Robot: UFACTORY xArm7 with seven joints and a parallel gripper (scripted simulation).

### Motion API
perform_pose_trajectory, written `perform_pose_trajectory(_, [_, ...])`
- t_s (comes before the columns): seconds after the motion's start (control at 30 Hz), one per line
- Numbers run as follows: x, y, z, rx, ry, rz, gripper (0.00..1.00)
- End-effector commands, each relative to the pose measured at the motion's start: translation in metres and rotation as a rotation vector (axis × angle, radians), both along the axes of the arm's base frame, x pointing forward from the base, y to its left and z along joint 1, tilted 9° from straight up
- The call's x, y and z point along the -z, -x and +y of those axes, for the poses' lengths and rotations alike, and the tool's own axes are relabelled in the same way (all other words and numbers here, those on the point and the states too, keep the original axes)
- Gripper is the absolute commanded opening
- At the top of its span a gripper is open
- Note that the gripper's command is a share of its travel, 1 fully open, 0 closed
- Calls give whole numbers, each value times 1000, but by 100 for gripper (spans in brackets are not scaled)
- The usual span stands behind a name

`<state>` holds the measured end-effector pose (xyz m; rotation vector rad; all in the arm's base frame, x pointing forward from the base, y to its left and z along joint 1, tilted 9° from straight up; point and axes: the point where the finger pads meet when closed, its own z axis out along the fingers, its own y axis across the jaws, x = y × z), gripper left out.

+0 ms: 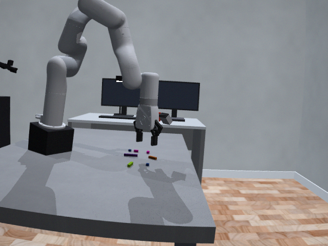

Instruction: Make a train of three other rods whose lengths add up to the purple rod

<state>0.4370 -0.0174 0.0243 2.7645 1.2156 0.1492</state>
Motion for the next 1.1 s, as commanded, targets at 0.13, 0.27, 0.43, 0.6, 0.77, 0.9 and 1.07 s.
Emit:
perform_pose_trajectory(0.13, [-4,-15,-14,271,-23,-24,100])
perform_pose_trajectory(0.27, [-6,-21,-20,395,-41,-33,100])
perform_pose_trajectory(0.43, [-8,-28,-29,553,-63,-45,100])
perform_pose_trajectory(0.6, [-9,-32,-34,648,-77,-52,100])
perform_pose_trajectory(0.77, [-11,-39,-42,794,-98,-63,100])
perform_pose_trajectory(0.9, [-11,-39,-42,797,-98,-63,100])
perform_pose_trajectory(1.07, [-11,-39,-42,797,-98,-63,100])
